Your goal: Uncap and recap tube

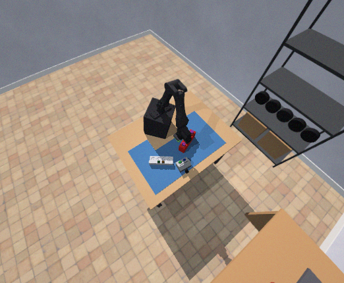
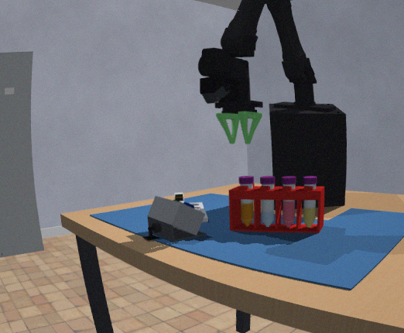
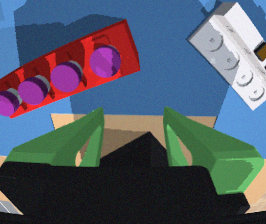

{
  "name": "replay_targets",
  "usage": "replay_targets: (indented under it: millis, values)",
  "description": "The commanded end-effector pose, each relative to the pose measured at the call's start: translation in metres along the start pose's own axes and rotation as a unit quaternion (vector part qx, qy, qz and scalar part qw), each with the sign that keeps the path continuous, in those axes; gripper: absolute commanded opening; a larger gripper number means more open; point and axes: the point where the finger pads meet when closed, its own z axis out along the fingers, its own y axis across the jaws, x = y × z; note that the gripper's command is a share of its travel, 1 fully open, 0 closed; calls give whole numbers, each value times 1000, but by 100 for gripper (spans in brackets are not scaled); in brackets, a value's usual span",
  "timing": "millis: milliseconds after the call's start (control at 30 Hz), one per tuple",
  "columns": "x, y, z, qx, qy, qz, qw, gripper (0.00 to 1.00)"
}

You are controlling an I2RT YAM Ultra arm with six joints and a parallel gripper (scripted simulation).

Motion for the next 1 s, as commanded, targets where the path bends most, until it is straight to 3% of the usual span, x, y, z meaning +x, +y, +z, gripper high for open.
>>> replay_targets:
  millis: [0,100,200,333,933,967]
  values:
    - [-3,-11,7,0,1,-19,1000,49]
    - [1,-22,16,0,1,-19,1000,49]
    - [10,-39,32,-2,18,-23,1000,49]
    - [14,-47,39,-2,18,-23,1000,49]
    - [14,-47,39,-2,18,-23,1000,49]
    - [11,-39,39,-1,18,18,1000,49]
